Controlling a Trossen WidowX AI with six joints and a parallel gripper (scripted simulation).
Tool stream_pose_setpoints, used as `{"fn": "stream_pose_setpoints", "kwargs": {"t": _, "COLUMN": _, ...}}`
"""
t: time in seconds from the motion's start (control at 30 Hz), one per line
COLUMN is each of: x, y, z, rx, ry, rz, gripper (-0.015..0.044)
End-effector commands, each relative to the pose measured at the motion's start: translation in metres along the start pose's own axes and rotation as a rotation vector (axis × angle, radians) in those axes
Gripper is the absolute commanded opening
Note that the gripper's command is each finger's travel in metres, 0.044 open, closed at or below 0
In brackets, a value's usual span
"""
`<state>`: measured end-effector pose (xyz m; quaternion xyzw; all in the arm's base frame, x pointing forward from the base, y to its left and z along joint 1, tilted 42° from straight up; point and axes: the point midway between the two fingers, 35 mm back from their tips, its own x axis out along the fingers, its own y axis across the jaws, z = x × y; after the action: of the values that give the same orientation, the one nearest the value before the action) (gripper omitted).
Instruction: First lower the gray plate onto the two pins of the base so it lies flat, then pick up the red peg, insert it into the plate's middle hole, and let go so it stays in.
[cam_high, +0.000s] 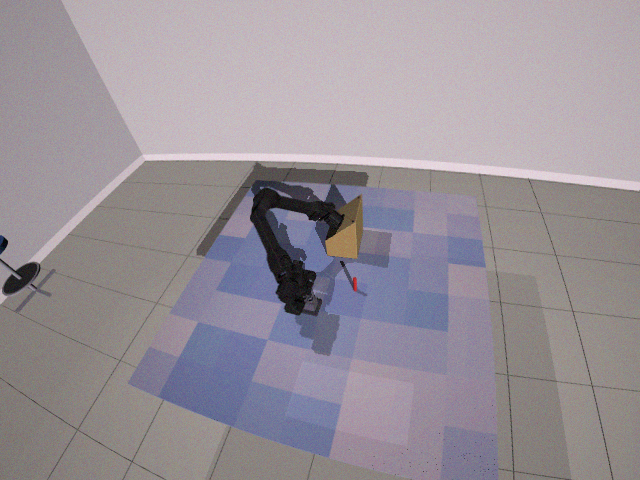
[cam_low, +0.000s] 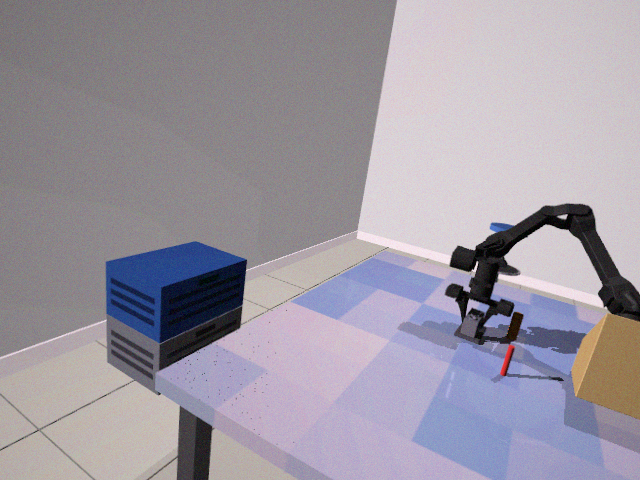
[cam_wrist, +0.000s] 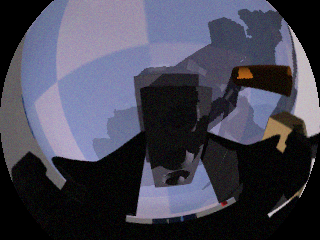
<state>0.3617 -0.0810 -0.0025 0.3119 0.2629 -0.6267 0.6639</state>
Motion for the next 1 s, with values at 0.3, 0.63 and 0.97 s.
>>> {"fn": "stream_pose_setpoints", "kwargs": {"t": 0.3, "x": -0.011, "y": 0.002, "z": -0.001, "rx": 0.0, "ry": 0.002, "rz": 0.0, "gripper": 0.044}}
{"fn": "stream_pose_setpoints", "kwargs": {"t": 0.63, "x": -0.118, "y": 0.001, "z": -0.005, "rx": -0.004, "ry": 0.0, "rz": -0.006, "gripper": 0.044}}
{"fn": "stream_pose_setpoints", "kwargs": {"t": 0.97, "x": -0.121, "y": -0.032, "z": -0.084, "rx": -0.197, "ry": 0.029, "rz": -0.002, "gripper": 0.044}}
